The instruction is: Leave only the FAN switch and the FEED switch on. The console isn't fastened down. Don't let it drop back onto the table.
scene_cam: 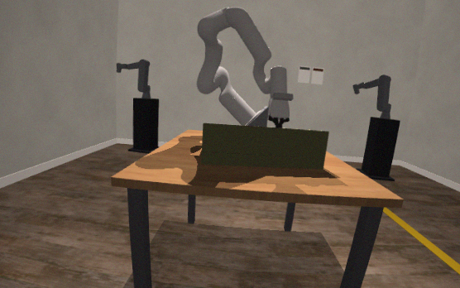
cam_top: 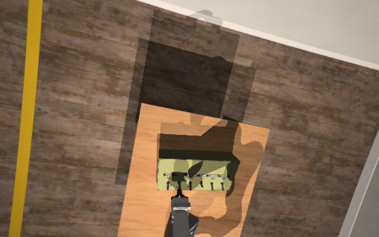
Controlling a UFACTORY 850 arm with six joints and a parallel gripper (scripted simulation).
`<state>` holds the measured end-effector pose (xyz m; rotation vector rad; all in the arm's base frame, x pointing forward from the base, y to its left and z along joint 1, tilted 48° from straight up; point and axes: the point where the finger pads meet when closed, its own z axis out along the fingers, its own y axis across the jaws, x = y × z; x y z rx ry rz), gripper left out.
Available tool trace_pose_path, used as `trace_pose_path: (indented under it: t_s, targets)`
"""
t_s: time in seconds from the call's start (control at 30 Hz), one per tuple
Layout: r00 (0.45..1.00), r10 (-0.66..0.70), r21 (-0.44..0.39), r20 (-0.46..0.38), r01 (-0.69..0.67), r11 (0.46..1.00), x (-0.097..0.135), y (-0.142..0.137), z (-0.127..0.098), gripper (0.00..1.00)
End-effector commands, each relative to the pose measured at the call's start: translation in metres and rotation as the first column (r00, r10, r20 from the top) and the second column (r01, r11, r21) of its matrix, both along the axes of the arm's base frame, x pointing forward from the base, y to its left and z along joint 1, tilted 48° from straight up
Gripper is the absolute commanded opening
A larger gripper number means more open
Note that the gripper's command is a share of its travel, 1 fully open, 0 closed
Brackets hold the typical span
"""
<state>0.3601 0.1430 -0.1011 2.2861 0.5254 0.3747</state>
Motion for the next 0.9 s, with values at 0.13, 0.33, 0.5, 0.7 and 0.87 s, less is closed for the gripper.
trace_pose_path:
  t_s: [0.13,0.33,0.5,0.7,0.87]
  targets:
    - [1.0,0.0,0.001,0.001,0.0,1.0,0.0011,0.0012,0.0003,0.0]
    - [1.0,0.0,0.001,0.001,0.0,1.0,0.0012,0.0012,0.0003,0.0]
    - [1.0,0.0,0.001,0.001,0.0,1.0,0.0012,0.0012,0.0003,0.0]
    - [1.0,0.0,0.001,0.001,0.0,1.0,0.0005,0.0009,0.0002,0.0]
    - [1.0,0.0,0.001,0.001,0.0,1.0,-0.0052,-0.0022,-0.0005,0.0]
